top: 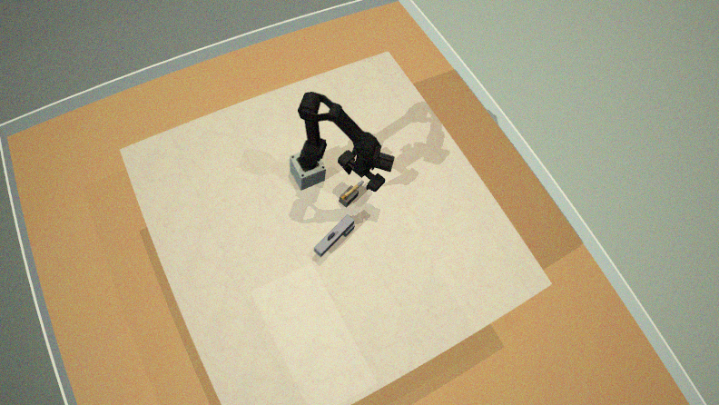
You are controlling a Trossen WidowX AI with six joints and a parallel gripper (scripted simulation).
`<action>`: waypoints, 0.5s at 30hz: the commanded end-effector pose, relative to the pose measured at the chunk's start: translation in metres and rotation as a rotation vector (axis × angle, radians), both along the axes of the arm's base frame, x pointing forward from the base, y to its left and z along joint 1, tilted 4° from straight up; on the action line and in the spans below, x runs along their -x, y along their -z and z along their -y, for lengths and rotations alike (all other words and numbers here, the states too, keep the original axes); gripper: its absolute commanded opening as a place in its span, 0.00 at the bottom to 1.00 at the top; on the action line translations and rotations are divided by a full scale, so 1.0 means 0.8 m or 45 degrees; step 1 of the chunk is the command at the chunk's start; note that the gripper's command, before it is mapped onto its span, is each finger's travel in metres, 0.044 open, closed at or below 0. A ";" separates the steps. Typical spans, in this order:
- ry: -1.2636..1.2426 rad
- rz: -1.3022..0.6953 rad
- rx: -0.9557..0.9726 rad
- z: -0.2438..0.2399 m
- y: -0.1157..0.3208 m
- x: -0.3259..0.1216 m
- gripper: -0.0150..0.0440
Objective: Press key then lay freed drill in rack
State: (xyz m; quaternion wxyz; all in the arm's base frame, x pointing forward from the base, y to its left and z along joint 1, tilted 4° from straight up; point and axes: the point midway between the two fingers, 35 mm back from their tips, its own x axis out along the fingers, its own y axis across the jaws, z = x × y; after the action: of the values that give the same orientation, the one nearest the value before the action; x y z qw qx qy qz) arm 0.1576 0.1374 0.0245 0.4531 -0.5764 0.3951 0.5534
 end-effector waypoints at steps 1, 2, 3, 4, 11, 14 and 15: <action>0.007 0.010 -0.004 0.000 -0.021 -0.001 1.00; 0.007 0.010 -0.004 0.000 -0.021 -0.001 1.00; 0.005 -0.003 -0.005 -0.003 -0.008 0.001 1.00; 0.022 -0.021 -0.012 -0.009 -0.008 0.006 1.00; 0.258 -0.271 -0.003 -0.083 0.004 0.096 1.00; 0.369 -0.367 0.062 -0.103 0.009 0.144 1.00; 0.402 -0.391 0.086 -0.107 0.011 0.158 1.00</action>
State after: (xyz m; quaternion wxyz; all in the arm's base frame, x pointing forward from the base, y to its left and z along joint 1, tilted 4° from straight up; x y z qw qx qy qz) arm 0.0906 0.1996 0.0237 0.4681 -0.4806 0.4800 0.5652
